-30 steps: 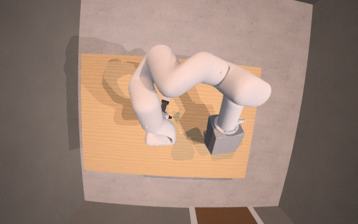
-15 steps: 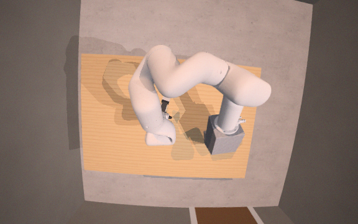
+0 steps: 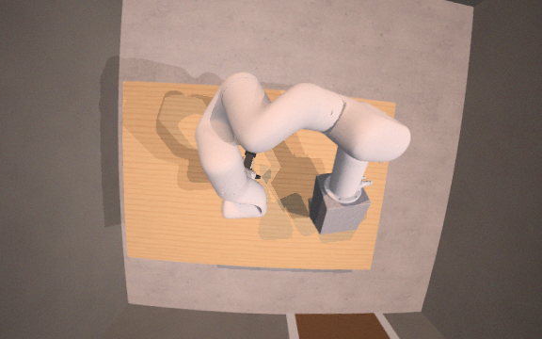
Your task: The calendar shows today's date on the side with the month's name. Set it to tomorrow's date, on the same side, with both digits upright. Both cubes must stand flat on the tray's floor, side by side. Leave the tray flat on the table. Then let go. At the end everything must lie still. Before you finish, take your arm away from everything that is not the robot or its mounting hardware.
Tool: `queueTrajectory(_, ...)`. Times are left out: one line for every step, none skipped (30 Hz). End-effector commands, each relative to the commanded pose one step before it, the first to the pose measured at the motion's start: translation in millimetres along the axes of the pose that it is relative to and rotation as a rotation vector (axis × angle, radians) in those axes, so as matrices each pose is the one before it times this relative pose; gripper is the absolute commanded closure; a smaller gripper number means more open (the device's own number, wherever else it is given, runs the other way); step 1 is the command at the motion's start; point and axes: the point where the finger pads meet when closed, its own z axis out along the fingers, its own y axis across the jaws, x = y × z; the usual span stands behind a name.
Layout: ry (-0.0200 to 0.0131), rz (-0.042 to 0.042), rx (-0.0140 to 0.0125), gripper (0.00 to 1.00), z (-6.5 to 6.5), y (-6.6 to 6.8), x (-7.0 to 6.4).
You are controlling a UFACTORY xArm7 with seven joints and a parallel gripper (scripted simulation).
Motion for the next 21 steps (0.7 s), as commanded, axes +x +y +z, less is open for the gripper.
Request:
queueTrajectory(-0.00275,-0.00013,0.00256,0.53,4.98,-0.81,-1.42)
queueTrajectory(0.0,0.0,0.0,0.53,0.74,0.0,0.0)
queueTrajectory(0.0,0.0,0.0,0.53,0.58,0.0,0.0)
queueTrajectory(0.0,0.0,0.0,0.53,0.0,0.0,0.0)
queueTrajectory(0.0,0.0,0.0,0.53,0.0,0.0,0.0)
queueTrajectory(0.0,0.0,0.0,0.53,0.42,0.0,0.0)
queueTrajectory(0.0,0.0,0.0,0.53,0.27,0.0,0.0)
queueTrajectory(0.0,0.0,0.0,0.53,0.15,0.0,0.0)
queueTrajectory(0.0,0.0,0.0,0.53,0.06,0.0,0.0)
queueTrajectory(0.0,0.0,0.0,0.53,0.01,0.0,0.0)
queueTrajectory(0.0,0.0,0.0,0.53,0.0,0.0,0.0)
queueTrajectory(0.0,0.0,0.0,0.53,0.0,0.0,0.0)
queueTrajectory(0.0,0.0,0.0,0.53,0.0,0.0,0.0)
queueTrajectory(0.0,0.0,0.0,0.53,0.0,0.0,0.0)
queueTrajectory(0.0,0.0,0.0,0.53,0.0,0.0,0.0)
queueTrajectory(0.0,0.0,0.0,0.53,0.0,0.0,0.0)
queueTrajectory(0.0,0.0,0.0,0.53,0.0,0.0,0.0)
queueTrajectory(0.0,0.0,0.0,0.53,0.0,0.0,0.0)
queueTrajectory(0.0,0.0,0.0,0.53,0.0,0.0,0.0)
queueTrajectory(0.0,0.0,0.0,0.53,0.0,0.0,0.0)
queueTrajectory(0.0,0.0,0.0,0.53,0.0,0.0,0.0)
